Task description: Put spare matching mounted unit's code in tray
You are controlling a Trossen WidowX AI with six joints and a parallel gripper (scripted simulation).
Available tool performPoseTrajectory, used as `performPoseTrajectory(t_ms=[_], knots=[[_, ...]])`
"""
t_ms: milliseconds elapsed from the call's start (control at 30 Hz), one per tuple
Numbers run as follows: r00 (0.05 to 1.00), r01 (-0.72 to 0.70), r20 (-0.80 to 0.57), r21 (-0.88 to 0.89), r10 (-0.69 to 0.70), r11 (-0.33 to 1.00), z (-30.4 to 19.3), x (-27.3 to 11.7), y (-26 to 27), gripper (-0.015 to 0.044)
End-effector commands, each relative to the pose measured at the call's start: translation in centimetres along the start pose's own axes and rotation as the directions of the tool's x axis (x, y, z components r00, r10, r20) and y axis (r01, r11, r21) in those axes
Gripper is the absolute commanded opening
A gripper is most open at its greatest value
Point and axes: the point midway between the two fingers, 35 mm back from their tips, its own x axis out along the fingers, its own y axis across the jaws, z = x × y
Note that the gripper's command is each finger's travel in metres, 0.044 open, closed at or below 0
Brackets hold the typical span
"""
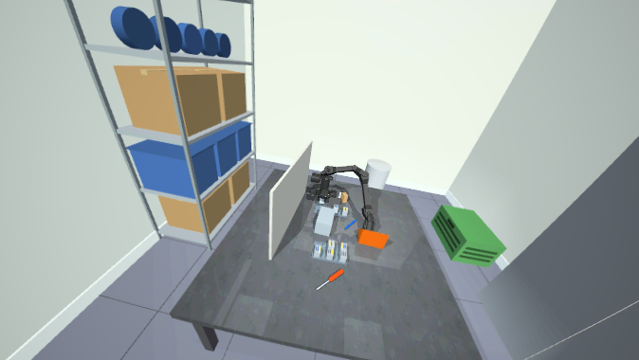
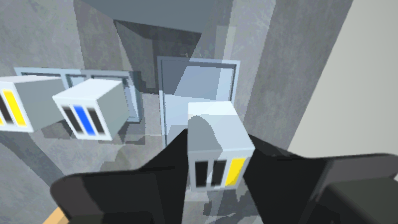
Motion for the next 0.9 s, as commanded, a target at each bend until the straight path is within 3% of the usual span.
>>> performPoseTrajectory(t_ms=[0, 867], knots=[[1.000, -0.002, -0.005, -0.009, 0.002, 1.000, 0.1, 0.4, 0.1, 0.0000], [1.000, -0.002, -0.007, -0.009, 0.002, 1.000, 0.0, 2.3, 0.2, 0.0000]])
